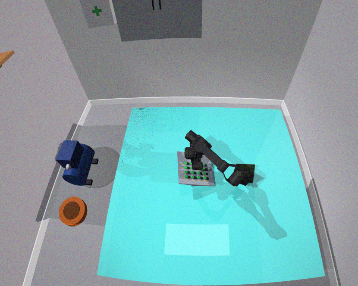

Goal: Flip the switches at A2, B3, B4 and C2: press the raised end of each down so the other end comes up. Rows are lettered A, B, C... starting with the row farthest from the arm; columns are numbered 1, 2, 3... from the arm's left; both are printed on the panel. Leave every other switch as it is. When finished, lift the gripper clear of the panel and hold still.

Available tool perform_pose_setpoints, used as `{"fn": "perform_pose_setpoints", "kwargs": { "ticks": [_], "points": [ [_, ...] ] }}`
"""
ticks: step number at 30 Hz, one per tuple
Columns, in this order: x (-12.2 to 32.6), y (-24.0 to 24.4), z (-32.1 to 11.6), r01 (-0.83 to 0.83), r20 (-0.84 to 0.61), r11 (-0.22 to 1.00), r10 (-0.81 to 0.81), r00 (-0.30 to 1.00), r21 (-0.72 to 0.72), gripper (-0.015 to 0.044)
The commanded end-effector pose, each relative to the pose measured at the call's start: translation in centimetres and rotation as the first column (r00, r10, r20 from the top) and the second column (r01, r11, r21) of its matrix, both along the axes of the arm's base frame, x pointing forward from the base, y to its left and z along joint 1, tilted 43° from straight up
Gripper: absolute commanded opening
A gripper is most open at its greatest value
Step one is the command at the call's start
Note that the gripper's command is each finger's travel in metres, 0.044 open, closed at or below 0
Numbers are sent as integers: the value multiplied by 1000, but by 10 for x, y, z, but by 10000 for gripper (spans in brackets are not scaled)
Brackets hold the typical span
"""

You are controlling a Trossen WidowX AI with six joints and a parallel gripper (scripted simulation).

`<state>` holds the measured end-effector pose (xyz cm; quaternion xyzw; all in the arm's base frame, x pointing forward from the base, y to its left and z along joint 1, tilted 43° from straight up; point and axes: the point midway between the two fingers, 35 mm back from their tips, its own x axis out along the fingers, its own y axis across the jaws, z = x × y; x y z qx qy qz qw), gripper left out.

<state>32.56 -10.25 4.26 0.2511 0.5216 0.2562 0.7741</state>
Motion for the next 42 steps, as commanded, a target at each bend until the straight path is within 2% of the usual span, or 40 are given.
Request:
{"fn": "perform_pose_setpoints", "kwargs": {
  "ticks": [1,42],
  "points": [
    [1,6,-4,-1,-4,1000,1,1000,7,0],
    [3,9,-8,-1,-4,1000,1,1000,7,0]
  ]
}}
